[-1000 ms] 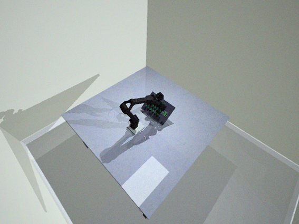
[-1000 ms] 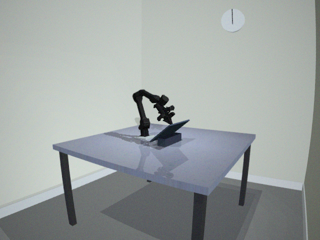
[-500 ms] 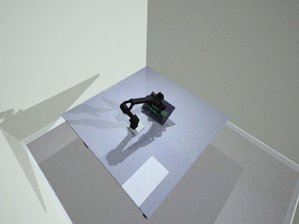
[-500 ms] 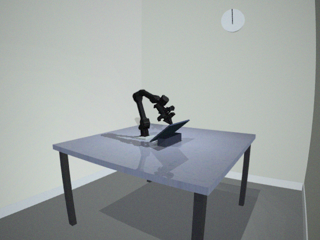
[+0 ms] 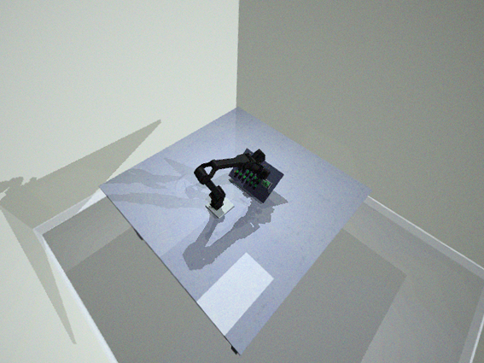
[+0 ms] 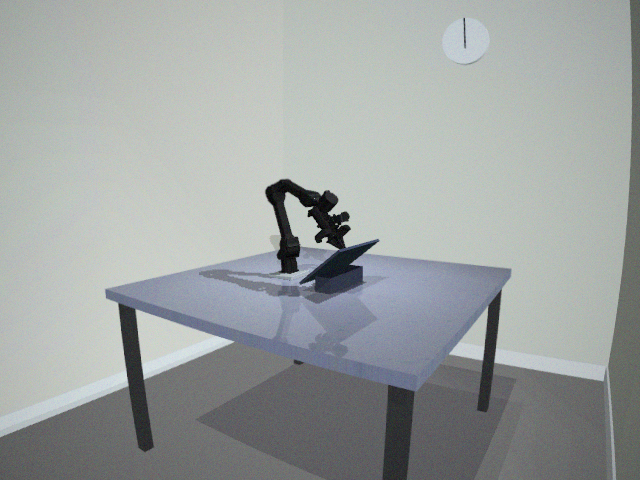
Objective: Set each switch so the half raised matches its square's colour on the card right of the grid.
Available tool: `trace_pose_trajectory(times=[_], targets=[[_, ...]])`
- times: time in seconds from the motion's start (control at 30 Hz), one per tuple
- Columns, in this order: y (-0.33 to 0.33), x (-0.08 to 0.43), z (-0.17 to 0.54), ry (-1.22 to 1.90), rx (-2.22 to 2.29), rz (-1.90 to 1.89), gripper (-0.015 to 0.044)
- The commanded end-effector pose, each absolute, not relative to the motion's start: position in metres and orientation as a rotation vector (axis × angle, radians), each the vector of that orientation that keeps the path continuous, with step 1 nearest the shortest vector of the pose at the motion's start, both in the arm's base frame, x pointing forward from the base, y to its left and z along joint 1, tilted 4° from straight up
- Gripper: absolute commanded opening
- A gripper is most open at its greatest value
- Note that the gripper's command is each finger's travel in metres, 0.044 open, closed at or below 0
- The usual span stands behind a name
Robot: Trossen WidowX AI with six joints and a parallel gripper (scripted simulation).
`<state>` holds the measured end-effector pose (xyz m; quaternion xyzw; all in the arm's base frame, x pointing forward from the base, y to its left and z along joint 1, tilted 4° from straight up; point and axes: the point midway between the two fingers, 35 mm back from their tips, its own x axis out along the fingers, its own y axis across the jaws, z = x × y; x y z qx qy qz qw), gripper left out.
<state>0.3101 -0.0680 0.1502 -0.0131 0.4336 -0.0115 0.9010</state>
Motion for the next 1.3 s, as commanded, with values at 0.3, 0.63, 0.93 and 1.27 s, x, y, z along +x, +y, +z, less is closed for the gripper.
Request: trace_pose_trajectory(times=[0.3, 0.63, 0.93, 1.27], targets=[[-0.069, 0.312, 0.149, 0.896, -0.025, -0.029, 0.0], [-0.066, 0.273, 0.201, 0.925, -0.024, -0.03, 0.0], [-0.007, 0.269, 0.187, 0.958, -0.015, -0.026, 0.0], [0.066, 0.244, 0.173, 0.929, -0.014, -0.024, 0.0]])
